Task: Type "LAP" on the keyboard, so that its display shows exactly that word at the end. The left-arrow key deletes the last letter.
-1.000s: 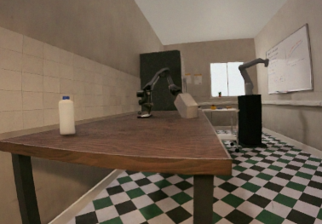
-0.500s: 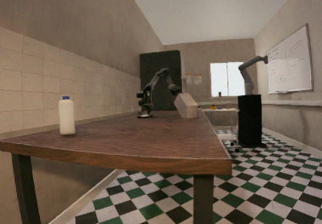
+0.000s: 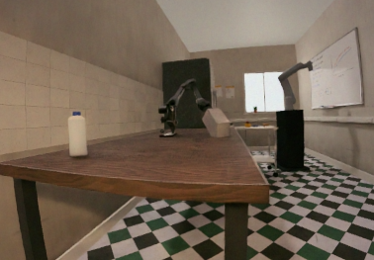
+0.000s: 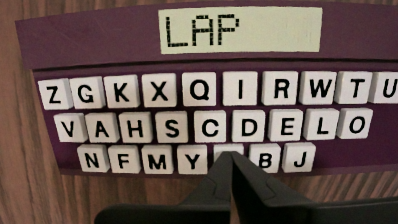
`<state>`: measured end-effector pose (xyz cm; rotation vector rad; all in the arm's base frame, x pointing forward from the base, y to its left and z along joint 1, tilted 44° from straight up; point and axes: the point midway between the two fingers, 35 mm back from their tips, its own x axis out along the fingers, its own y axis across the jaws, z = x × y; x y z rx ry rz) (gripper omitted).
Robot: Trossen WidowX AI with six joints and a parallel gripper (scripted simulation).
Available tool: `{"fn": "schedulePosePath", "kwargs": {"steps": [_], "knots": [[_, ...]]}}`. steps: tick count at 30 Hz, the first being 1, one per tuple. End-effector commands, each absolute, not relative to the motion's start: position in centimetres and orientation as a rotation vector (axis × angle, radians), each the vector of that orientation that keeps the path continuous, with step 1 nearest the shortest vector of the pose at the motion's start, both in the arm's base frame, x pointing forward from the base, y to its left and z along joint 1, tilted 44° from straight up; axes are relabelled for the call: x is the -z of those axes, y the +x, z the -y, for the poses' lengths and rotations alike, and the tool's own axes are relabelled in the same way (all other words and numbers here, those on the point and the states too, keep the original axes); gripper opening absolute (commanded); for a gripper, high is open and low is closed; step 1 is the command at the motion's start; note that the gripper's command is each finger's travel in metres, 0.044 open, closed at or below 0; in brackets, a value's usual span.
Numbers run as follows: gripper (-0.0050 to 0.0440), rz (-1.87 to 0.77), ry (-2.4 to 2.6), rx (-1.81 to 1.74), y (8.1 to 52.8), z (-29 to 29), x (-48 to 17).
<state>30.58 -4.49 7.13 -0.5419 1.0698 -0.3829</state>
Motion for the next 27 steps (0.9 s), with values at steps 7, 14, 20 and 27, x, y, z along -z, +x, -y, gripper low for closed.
{"fn": "schedulePosePath", "kwargs": {"steps": [7,14,20,27], "knots": [[-0.005,-1.073,-0.543,0.382,30.6,4.7,-7.0],[-0.005,-1.063,-0.537,0.385,30.7,4.6,-7.3],[-0.005,-1.042,-0.531,0.389,30.7,4.0,-8.4],[-0.005,-1.042,-0.53,0.388,29.4,2.6,-10.4]]}}
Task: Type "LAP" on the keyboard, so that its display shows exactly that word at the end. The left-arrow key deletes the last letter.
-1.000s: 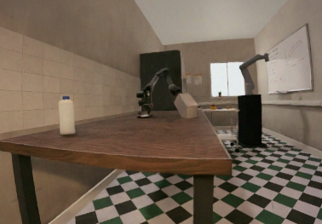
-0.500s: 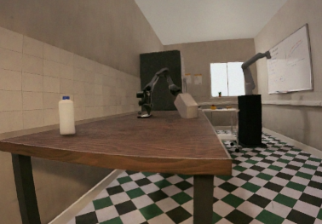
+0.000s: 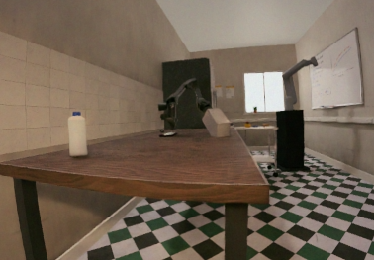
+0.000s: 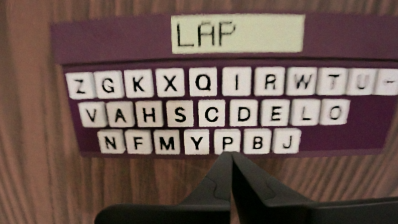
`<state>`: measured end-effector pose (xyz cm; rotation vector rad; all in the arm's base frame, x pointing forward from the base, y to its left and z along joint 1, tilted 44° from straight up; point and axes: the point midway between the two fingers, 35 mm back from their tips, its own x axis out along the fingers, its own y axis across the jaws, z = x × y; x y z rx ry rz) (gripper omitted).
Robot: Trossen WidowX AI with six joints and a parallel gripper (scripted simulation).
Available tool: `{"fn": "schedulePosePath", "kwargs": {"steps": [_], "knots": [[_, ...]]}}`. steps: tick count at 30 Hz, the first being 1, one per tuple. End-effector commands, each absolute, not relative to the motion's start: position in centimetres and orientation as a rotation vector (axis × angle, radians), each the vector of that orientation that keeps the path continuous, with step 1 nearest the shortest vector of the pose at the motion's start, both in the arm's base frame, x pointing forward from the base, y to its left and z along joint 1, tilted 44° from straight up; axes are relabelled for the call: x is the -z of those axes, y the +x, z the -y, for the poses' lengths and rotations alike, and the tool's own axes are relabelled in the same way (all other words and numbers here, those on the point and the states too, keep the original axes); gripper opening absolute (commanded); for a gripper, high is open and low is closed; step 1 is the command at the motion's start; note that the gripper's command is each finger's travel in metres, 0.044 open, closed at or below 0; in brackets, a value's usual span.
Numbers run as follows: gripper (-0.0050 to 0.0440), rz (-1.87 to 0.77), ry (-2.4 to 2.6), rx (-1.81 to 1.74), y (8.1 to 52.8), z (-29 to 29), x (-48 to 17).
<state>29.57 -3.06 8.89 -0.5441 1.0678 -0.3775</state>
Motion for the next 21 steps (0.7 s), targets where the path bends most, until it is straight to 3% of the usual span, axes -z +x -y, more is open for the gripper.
{"fn": "schedulePosePath", "kwargs": {"steps": [1,21], "knots": [[-0.005,-1.042,-0.53,0.388,29.4,2.6,-10.4],[-0.005,-1.07,-0.544,0.384,28.3,-0.5,-5.9]]}}
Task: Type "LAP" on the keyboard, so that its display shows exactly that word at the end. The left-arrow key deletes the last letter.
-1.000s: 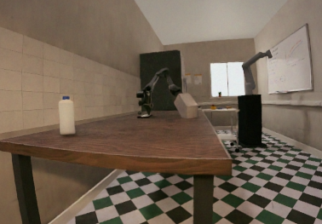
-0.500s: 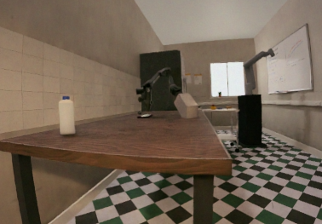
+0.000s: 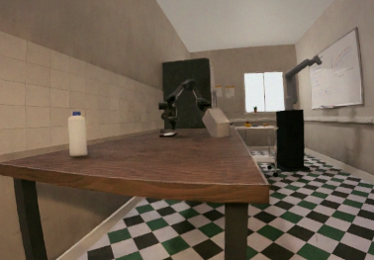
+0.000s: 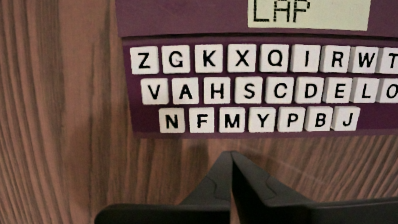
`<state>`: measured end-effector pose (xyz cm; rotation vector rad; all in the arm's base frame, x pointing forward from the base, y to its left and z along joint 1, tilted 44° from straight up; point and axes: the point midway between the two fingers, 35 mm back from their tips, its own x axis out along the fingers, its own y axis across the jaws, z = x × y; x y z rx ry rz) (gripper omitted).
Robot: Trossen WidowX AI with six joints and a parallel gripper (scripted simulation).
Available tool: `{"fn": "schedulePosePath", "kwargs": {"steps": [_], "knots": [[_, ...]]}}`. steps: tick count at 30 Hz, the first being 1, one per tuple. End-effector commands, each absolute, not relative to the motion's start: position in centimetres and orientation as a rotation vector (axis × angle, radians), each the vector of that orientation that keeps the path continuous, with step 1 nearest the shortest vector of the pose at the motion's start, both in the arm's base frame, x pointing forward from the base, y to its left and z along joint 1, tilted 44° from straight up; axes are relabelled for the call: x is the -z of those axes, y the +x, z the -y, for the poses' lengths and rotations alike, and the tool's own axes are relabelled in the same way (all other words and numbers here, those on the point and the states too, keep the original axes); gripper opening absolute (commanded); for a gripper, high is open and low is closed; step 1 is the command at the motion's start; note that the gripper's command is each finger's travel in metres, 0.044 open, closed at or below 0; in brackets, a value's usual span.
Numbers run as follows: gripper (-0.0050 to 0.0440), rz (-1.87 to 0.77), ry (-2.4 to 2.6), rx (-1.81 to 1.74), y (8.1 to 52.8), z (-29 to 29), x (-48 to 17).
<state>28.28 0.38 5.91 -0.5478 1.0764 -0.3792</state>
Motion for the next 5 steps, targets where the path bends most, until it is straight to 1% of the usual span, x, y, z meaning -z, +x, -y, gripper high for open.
{"fn": "schedulePosePath", "kwargs": {"steps": [1,5], "knots": [[-0.005,-1.07,-0.544,0.384,28.34,-0.52,-5.9],[-0.005,-1.07,-0.544,0.384,28.34,-0.52,-5.9]]}}
